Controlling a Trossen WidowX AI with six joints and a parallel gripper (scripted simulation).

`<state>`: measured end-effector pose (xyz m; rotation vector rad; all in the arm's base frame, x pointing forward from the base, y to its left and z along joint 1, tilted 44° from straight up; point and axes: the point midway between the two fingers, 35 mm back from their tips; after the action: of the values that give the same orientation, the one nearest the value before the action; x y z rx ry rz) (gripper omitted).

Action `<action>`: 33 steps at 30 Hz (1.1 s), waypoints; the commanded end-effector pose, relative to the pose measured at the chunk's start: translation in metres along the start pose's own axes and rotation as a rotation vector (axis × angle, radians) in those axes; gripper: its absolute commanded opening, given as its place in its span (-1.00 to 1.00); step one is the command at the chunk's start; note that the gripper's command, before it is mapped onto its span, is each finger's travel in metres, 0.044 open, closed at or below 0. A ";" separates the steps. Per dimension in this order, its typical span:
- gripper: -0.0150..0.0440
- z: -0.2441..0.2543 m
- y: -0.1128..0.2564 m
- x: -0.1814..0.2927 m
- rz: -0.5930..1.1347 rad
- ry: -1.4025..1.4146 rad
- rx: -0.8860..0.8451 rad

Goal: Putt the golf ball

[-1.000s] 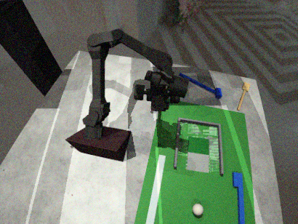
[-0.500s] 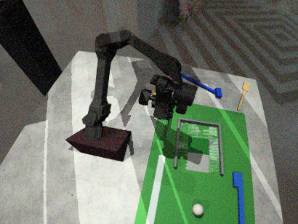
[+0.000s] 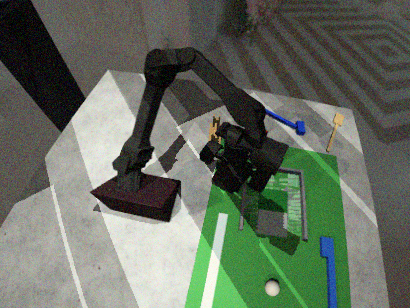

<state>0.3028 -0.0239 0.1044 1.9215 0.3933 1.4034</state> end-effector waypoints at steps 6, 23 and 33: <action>-0.49 0.034 0.007 -0.054 -0.067 -0.251 -0.046; -0.49 0.071 0.016 -0.180 -0.183 -0.754 -0.136; -0.49 0.073 0.015 -0.258 -0.236 -1.056 -0.187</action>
<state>0.2812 -0.2057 -0.0634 2.0788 0.0084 0.2404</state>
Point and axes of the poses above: the point midway between the two fingers, 35 mm back from their tips, its own y axis back along the fingers, its own z axis across the jaws, x = y × z, and after that the axes turned 5 degrees about y, right-handed
